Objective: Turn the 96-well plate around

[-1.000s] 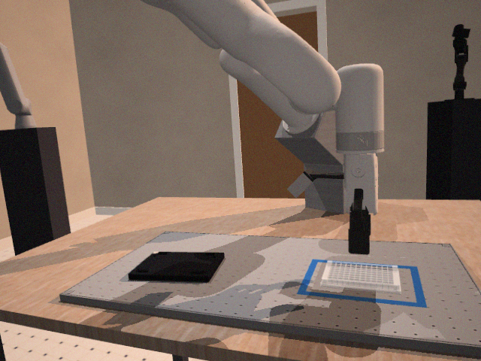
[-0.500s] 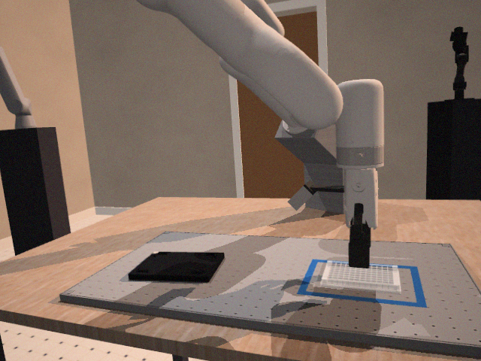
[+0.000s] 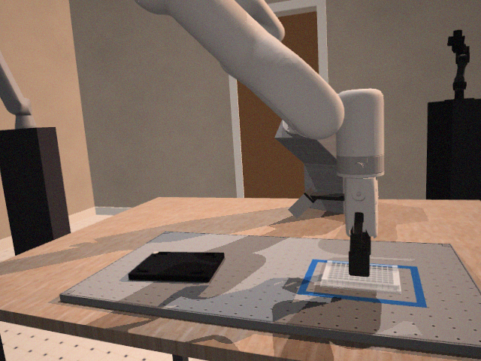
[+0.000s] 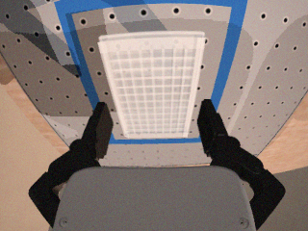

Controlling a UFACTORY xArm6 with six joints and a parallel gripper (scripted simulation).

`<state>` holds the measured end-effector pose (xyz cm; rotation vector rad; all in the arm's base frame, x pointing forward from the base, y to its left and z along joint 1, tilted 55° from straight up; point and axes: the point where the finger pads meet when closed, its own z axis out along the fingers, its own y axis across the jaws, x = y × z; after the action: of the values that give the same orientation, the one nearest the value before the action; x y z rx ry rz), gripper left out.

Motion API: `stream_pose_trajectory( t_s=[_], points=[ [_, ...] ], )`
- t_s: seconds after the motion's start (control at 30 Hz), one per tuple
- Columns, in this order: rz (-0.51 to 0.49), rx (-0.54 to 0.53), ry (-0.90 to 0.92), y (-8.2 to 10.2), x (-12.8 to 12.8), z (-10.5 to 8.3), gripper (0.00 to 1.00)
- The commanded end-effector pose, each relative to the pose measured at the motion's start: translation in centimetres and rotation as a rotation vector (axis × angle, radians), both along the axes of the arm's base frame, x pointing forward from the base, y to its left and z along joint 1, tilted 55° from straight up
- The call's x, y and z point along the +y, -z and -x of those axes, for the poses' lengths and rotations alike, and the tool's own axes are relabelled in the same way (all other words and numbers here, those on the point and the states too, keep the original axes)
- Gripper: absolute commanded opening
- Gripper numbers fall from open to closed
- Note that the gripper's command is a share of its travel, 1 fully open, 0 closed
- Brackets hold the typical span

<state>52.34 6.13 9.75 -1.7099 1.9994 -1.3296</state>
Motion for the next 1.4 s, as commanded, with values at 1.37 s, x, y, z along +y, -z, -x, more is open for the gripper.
stream_pose_trajectory(
  t_s=[1.37],
  points=[
    [-0.001, -0.001, -0.002, 1.1, -0.9, -1.3, 1.0]
  ],
)
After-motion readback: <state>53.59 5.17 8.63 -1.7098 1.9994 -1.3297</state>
